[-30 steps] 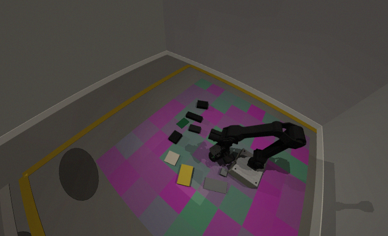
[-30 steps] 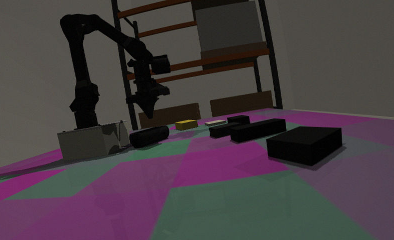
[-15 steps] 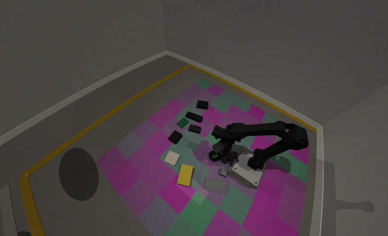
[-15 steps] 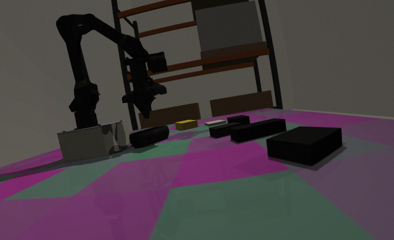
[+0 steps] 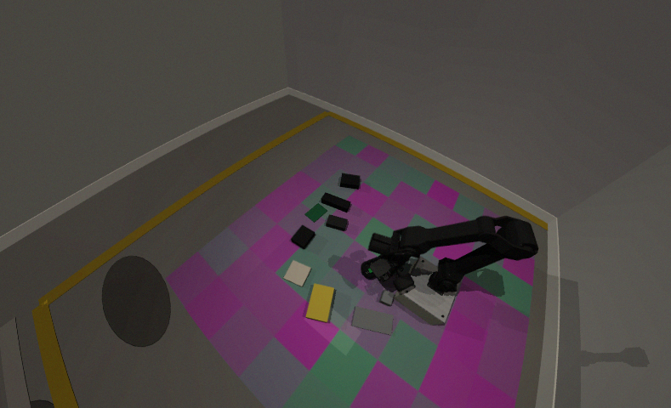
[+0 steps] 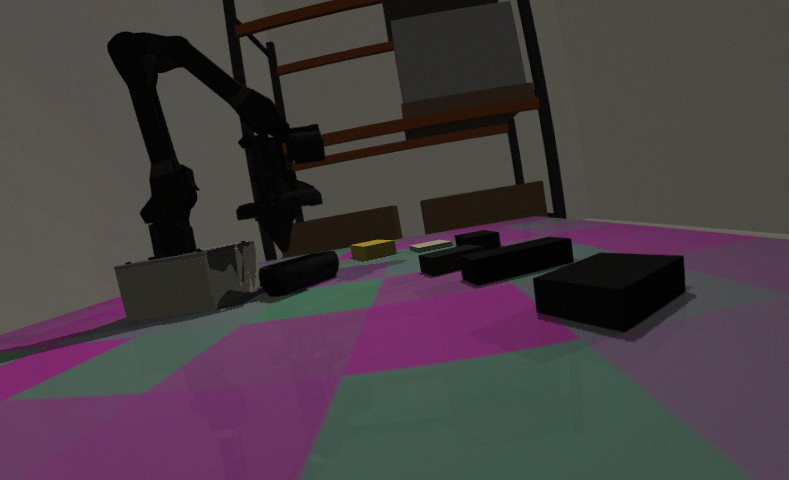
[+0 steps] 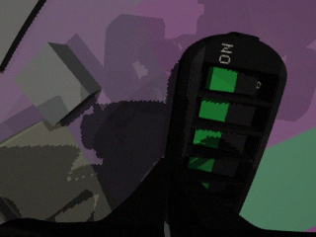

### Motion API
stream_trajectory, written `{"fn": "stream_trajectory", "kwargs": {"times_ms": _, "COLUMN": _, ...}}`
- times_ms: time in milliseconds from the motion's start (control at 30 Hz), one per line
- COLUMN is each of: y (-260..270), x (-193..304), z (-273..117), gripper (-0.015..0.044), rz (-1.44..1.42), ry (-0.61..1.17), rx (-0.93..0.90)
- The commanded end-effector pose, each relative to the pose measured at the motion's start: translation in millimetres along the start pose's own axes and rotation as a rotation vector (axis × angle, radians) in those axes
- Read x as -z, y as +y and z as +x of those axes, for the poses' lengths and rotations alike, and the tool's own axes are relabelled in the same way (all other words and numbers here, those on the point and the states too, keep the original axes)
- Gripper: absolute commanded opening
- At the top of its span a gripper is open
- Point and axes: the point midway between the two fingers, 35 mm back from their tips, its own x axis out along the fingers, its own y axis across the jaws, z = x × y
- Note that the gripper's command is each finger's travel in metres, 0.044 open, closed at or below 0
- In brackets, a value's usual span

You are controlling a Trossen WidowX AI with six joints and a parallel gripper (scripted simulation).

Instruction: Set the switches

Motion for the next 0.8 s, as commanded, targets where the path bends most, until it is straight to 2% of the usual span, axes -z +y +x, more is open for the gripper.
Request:
{"fn": "stream_trajectory", "kwargs": {"times_ms": 0, "y": 8, "x": 1, "z": 6, "gripper": 0.0, "rz": 0.008, "ry": -0.003, "rx": 0.006}}
{"fn": "stream_trajectory", "kwargs": {"times_ms": 433, "y": 8, "x": 2, "z": 6, "gripper": 0.0, "rz": 0.003, "ry": 0.002, "rx": 0.002}}
{"fn": "stream_trajectory", "kwargs": {"times_ms": 767, "y": -30, "x": -46, "z": -23, "gripper": 0.0263, "rz": 0.007, "ry": -0.006, "rx": 0.009}}
